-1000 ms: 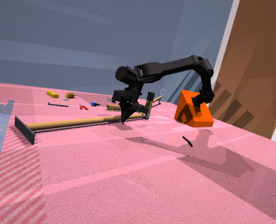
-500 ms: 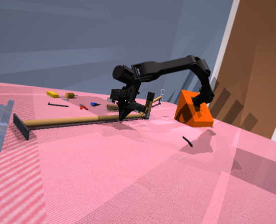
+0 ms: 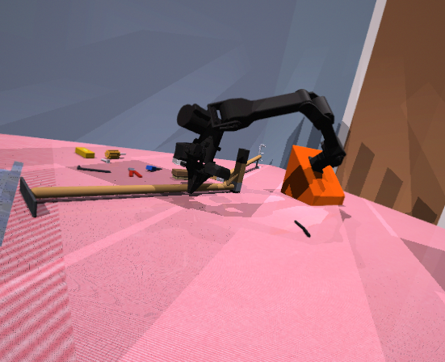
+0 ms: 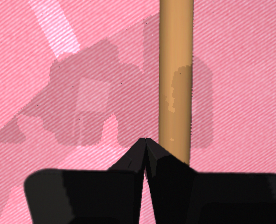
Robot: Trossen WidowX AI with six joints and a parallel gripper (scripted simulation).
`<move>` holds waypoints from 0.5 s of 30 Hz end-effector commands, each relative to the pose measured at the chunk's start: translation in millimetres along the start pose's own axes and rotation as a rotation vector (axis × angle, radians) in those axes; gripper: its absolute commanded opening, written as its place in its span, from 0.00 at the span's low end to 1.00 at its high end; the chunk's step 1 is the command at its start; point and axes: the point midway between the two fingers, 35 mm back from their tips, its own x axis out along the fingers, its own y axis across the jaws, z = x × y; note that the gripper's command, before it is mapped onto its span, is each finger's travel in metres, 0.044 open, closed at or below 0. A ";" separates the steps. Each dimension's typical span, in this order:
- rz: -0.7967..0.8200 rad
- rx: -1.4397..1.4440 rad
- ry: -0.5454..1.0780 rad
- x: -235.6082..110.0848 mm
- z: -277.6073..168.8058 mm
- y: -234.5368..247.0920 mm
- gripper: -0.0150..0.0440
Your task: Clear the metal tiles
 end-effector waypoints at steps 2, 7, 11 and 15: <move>0.000 -0.002 -0.001 0.7 0.6 -7.7 0.25; 0.000 0.000 0.000 -0.5 1.0 -6.0 0.25; -0.002 -0.001 0.000 -12.4 5.1 -6.8 0.25; -0.003 -0.001 0.000 -27.1 9.4 -7.5 0.25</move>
